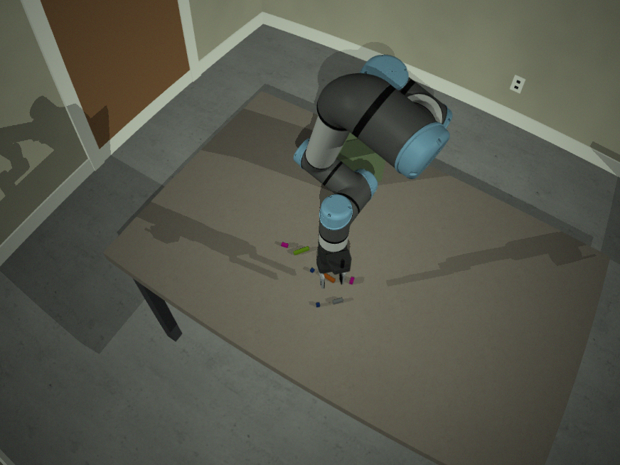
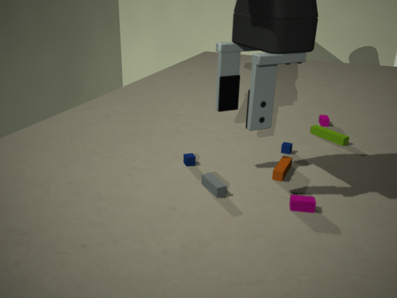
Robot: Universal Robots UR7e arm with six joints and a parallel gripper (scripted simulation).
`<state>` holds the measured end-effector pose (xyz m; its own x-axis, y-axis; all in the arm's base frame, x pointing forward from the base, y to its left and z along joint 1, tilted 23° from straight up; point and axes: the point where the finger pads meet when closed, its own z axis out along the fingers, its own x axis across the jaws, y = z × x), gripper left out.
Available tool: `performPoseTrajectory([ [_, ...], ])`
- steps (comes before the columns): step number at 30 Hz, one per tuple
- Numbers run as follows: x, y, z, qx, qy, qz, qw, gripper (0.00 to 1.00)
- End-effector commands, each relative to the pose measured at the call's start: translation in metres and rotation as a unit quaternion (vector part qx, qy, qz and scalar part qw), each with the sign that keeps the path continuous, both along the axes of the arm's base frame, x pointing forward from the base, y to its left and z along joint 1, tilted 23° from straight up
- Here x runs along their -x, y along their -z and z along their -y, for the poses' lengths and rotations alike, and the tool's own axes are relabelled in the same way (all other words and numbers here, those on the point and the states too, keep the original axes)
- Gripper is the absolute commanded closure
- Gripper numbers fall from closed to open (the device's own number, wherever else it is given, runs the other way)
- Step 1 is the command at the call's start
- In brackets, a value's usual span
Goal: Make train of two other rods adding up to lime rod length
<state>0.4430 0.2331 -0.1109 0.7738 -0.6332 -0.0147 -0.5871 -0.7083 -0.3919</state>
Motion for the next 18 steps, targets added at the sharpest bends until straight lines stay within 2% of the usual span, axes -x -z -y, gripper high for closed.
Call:
performPoseTrajectory([
  [1, 0.000, 0.000, 0.001, 0.003, -0.012, 0.004, 1.000, 0.00],
  [9, 0.000, 0.000, 0.004, 0.011, -0.041, 0.014, 0.999, 0.00],
  [18, 0.001, 0.001, 0.013, 0.031, -0.115, 0.038, 0.992, 0.00],
])
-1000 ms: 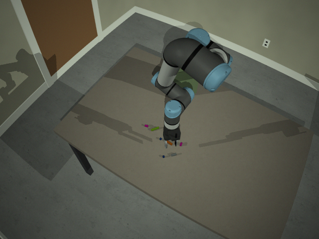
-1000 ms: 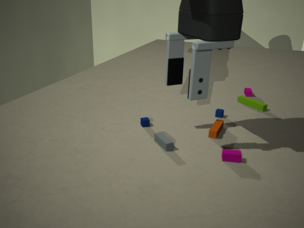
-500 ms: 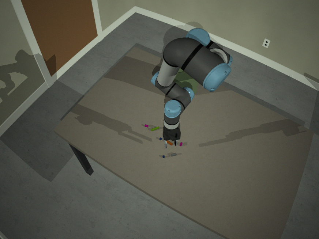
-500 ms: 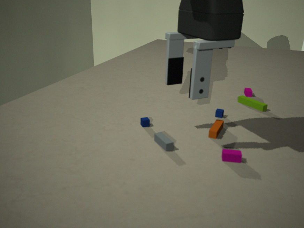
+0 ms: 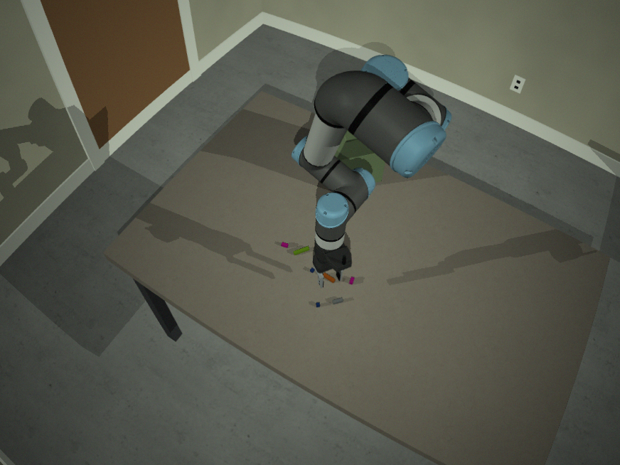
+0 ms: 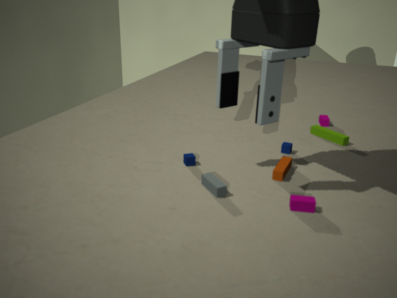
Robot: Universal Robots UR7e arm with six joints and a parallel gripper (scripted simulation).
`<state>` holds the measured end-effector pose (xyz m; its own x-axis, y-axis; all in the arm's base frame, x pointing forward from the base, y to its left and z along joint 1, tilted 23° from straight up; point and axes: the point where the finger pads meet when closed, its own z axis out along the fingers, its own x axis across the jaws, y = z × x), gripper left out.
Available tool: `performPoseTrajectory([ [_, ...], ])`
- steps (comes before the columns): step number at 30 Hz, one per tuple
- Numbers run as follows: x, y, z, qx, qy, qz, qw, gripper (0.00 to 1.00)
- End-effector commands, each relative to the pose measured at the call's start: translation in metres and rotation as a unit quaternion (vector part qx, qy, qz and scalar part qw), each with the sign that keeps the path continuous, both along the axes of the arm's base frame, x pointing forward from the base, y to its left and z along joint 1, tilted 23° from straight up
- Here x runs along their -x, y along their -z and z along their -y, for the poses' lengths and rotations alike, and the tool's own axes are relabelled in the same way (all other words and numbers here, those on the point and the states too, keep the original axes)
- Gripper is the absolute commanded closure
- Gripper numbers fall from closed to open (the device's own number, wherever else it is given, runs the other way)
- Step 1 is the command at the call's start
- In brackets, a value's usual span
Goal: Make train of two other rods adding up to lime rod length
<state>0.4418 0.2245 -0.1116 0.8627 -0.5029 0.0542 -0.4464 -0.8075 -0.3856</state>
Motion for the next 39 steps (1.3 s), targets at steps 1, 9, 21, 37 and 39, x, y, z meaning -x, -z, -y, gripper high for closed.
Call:
performPoseTrajectory([
  [1, 0.001, 0.000, 0.005, 0.011, -0.047, 0.015, 0.999, 0.00],
  [9, 0.002, 0.001, 0.014, 0.031, -0.119, 0.039, 0.992, 0.00],
  [21, 0.008, 0.004, 0.037, 0.075, -0.289, 0.095, 0.950, 0.00],
  [37, 0.016, 0.008, 0.069, 0.124, -0.482, 0.159, 0.853, 0.00],
  [39, 0.017, 0.009, 0.073, 0.130, -0.506, 0.167, 0.836, 0.00],
])
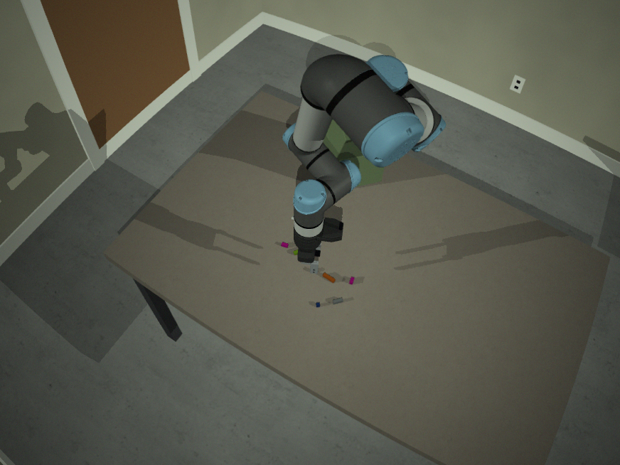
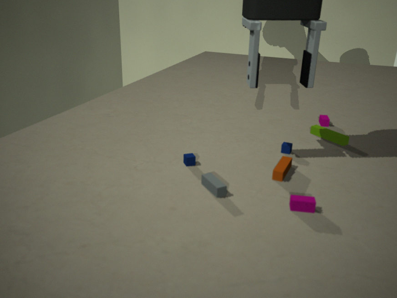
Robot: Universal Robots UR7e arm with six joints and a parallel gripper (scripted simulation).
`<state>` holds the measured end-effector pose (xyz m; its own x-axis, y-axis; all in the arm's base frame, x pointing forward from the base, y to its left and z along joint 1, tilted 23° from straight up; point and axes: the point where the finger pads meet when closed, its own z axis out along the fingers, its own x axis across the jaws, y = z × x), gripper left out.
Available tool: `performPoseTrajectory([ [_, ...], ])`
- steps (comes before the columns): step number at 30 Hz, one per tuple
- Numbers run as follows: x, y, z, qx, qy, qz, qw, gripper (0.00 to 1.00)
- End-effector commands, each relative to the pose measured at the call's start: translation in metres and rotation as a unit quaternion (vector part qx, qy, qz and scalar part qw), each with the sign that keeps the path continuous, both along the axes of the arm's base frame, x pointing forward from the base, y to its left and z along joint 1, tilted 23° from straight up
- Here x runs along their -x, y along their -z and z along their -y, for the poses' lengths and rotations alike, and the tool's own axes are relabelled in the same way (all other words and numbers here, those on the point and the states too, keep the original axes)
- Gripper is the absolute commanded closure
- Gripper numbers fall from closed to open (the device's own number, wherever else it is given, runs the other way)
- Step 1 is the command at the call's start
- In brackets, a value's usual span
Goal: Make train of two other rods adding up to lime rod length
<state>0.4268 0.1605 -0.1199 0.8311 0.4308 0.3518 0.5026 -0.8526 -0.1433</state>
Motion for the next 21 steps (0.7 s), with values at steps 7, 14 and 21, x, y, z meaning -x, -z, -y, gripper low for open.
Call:
performPoseTrajectory([
  [7, 0.005, 0.003, 0.023, 0.032, -0.147, 0.046, 0.988, 0.00],
  [14, 0.008, 0.005, 0.040, 0.057, -0.246, 0.079, 0.964, 0.00],
  [21, 0.009, 0.007, 0.053, 0.074, -0.313, 0.101, 0.941, 0.00],
])
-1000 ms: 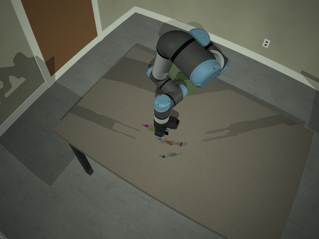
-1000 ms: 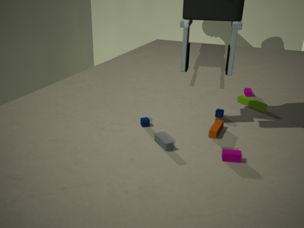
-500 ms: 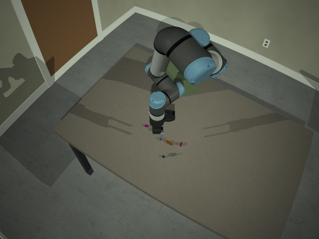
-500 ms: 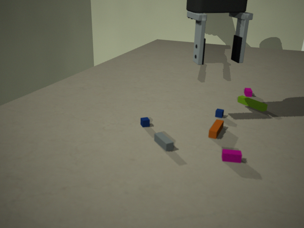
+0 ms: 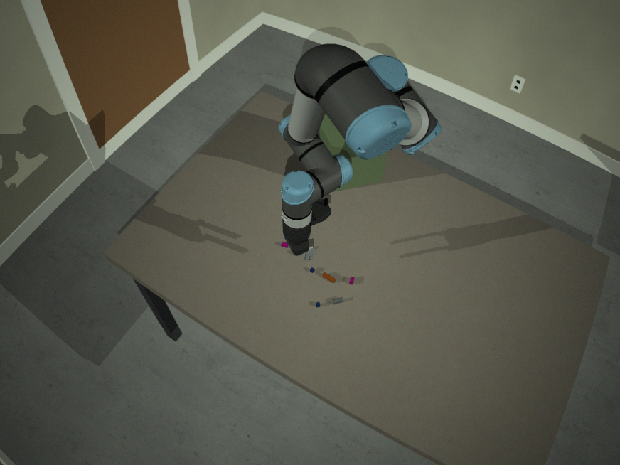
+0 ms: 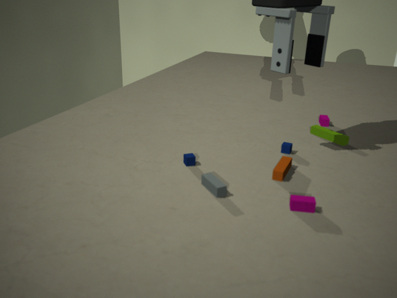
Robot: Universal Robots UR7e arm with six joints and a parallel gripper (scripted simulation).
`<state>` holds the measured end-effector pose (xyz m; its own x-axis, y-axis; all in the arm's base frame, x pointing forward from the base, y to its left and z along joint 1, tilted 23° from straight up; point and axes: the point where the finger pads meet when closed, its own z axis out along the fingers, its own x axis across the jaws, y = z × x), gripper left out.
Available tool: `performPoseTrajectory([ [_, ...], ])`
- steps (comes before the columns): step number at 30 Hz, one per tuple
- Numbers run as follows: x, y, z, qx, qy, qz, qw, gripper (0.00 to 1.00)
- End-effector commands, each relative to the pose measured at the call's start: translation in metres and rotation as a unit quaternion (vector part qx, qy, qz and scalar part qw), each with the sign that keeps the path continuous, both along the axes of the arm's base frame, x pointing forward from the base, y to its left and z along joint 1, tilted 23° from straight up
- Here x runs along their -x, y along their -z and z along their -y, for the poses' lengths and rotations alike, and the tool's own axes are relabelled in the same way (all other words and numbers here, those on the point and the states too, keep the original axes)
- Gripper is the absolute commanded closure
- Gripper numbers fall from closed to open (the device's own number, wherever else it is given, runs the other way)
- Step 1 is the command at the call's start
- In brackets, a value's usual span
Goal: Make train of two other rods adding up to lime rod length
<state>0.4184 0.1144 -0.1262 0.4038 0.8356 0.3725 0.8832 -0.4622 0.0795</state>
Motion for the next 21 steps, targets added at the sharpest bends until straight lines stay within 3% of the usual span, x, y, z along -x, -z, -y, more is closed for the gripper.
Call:
performPoseTrajectory([
  [1, 0.001, 0.001, 0.009, 0.008, -0.056, 0.017, 0.998, 0.00],
  [12, 0.003, 0.003, 0.030, 0.037, -0.173, 0.056, 0.983, 0.00],
  [21, 0.003, 0.004, 0.038, 0.049, -0.217, 0.072, 0.972, 0.00],
])
